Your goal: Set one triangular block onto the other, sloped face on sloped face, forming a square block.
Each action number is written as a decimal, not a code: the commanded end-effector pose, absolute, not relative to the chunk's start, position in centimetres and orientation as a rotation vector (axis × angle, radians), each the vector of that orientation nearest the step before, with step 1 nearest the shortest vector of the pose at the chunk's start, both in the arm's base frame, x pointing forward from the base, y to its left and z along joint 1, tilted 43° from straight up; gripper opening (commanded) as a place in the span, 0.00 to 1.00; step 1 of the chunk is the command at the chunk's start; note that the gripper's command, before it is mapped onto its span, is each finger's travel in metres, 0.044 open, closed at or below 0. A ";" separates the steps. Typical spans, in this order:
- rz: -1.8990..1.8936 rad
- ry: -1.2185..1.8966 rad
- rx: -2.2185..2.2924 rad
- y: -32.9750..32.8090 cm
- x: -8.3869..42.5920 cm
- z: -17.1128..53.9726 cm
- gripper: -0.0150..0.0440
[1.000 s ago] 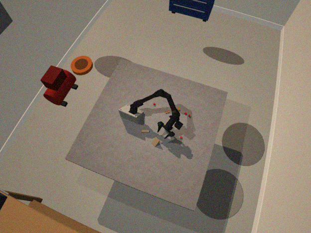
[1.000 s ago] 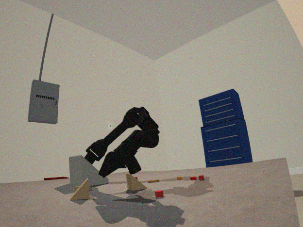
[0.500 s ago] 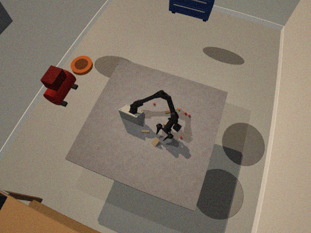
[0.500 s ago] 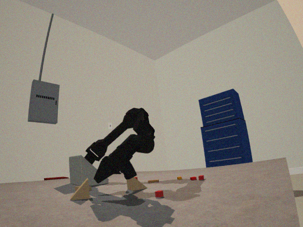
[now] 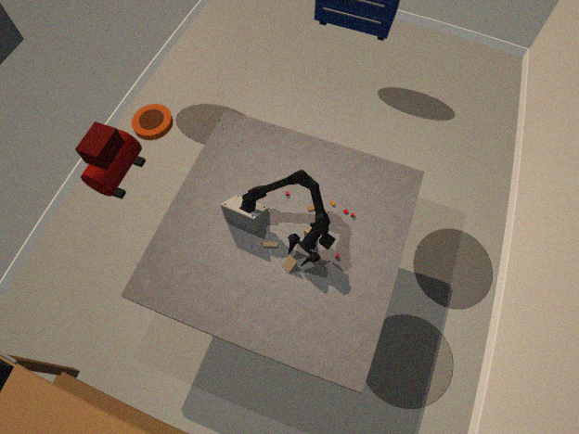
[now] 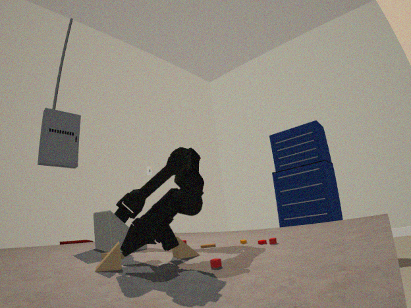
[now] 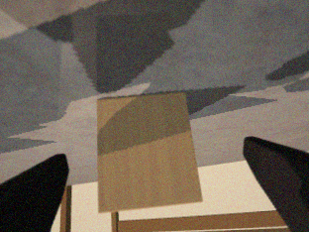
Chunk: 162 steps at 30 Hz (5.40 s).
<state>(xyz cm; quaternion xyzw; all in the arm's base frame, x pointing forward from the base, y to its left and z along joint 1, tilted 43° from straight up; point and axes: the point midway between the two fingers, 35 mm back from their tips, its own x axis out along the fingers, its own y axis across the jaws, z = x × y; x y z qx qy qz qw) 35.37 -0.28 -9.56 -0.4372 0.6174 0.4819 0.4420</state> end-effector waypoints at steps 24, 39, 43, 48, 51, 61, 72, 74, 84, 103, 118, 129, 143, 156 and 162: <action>1.200 1.539 -1.087 -0.9 33.9 -13.3 0.96; 1.200 1.539 -1.087 -0.9 33.9 -13.3 0.52; 1.200 1.538 -1.084 -1.0 33.9 -13.1 0.34; 1.200 1.537 -1.083 -1.0 33.9 -13.1 0.25; 1.214 1.507 -1.056 -1.1 33.9 -13.1 0.25; 1.295 1.305 -0.861 -3.1 33.8 -12.7 0.25; 1.361 1.081 -0.651 -5.2 33.4 -12.8 0.25; 1.370 1.040 -0.613 -5.6 33.3 -12.9 0.25; 1.406 0.832 -0.424 -7.4 32.9 -13.6 0.25; 1.439 0.552 -0.163 -9.2 32.0 -15.3 0.34; 1.439 0.552 -0.163 -9.2 32.0 -15.3 1.00; 1.425 0.564 -0.157 -10.6 32.3 -13.8 1.00; 1.464 0.788 -0.259 -13.2 32.5 -8.7 1.00; 1.228 1.472 -1.030 -6.9 33.8 -8.8 1.00; 1.228 1.472 -1.030 -6.9 33.8 -8.8 1.00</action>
